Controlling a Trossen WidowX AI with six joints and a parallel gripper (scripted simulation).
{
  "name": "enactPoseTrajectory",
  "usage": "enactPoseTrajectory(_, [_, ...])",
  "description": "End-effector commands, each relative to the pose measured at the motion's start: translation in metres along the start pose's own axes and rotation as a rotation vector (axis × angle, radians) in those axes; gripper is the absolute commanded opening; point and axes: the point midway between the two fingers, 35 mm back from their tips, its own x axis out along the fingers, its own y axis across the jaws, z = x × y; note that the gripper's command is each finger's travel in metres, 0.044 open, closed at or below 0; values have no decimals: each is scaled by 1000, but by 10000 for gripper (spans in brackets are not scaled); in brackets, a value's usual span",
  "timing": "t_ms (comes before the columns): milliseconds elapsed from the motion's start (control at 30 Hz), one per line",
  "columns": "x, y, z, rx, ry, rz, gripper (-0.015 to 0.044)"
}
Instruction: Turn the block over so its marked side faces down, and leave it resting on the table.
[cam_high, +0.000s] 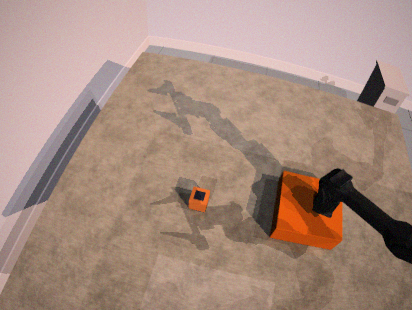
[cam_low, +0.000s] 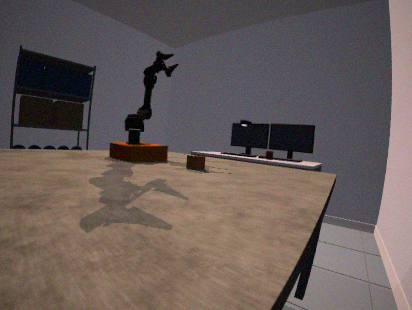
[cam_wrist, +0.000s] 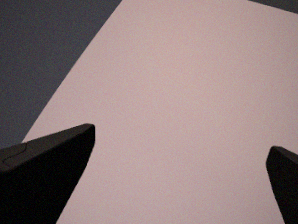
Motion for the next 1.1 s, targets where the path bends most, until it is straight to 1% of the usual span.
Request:
enactPoseTrajectory(0, [0, -3, 0, 3, -1, -2, 426])
enactPoseTrajectory(33, [1, -11, 1, 11, -2, -9, 440])
enactPoseTrajectory(200, [13, -87, -3, 100, -4, -74, 440])
enactPoseTrajectory(267, [15, -106, -6, 141, 1, -92, 440])
enactPoseTrajectory(467, [28, -186, -32, 271, 23, -176, 440])
enactPoseTrajectory(633, [42, -247, -70, 403, 83, -243, 440])
enactPoseTrajectory(767, [55, -287, -111, 506, 161, -289, 440])
enactPoseTrajectory(967, [75, -332, -185, 642, 312, -346, 440])
enactPoseTrajectory(1067, [77, -346, -201, 626, 317, -402, 440])
